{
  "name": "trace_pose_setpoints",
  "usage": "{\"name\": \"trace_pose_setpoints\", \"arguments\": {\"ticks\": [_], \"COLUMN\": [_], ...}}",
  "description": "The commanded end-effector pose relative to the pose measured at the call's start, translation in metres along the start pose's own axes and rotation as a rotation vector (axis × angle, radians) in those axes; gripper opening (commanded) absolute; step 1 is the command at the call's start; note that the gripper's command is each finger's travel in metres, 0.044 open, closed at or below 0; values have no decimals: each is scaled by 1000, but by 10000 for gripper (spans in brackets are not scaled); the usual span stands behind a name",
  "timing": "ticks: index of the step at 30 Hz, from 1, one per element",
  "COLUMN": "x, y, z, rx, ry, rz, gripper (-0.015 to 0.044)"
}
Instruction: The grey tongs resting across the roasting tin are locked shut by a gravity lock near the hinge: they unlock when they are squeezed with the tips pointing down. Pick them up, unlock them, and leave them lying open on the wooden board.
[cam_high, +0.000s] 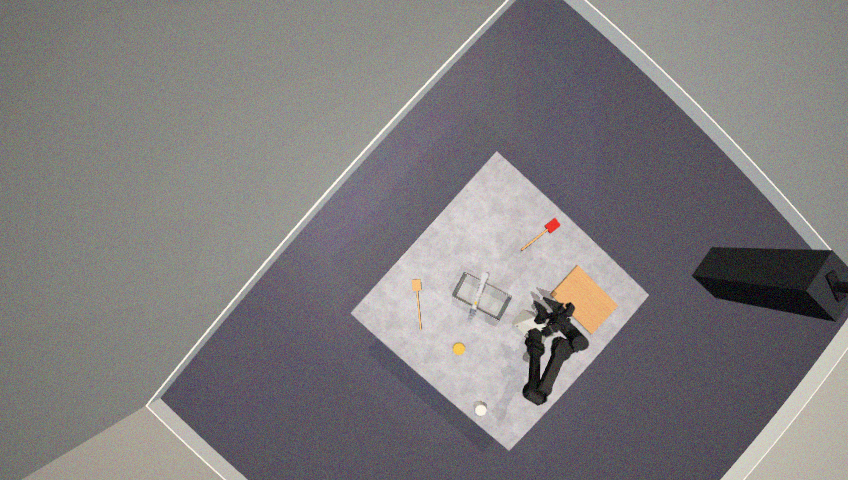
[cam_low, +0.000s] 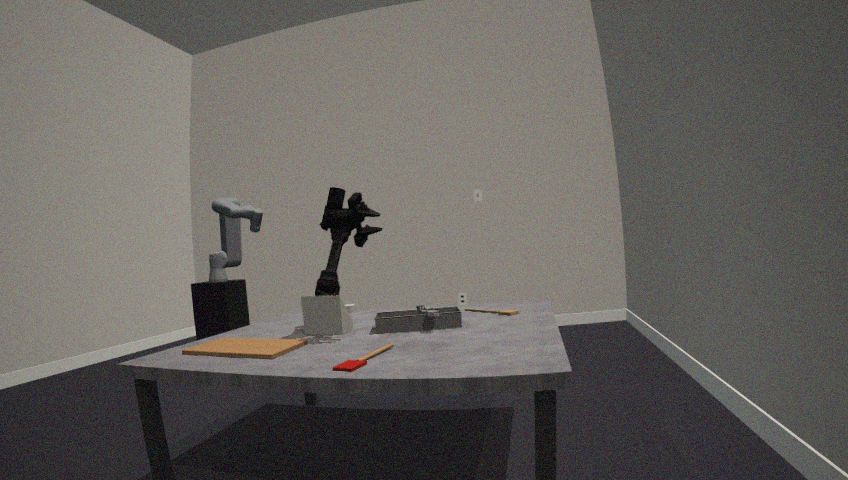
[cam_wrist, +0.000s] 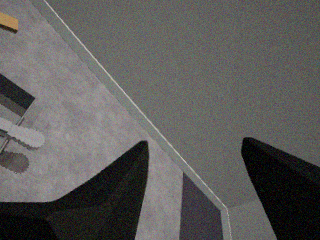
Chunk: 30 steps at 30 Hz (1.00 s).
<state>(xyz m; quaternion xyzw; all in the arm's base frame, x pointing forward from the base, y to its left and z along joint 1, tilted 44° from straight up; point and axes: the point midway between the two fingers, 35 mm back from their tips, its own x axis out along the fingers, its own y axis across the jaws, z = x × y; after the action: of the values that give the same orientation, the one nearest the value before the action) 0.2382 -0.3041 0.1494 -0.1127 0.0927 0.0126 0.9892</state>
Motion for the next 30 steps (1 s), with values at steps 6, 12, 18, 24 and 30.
{"name": "trace_pose_setpoints", "arguments": {"ticks": [6, 12, 18, 24, 30], "x": [89, 116, 113, 117, 119], "y": [122, 224, 302, 301, 302], "z": [9, 15, 17, 17, 17], "rx": [-347, -612, -821, -821, -822], "ry": [-6, -78, -183, -183, -183], "rz": [399, 709, 954, 954, 954], "gripper": [260, 260, 260, 260, 260]}}
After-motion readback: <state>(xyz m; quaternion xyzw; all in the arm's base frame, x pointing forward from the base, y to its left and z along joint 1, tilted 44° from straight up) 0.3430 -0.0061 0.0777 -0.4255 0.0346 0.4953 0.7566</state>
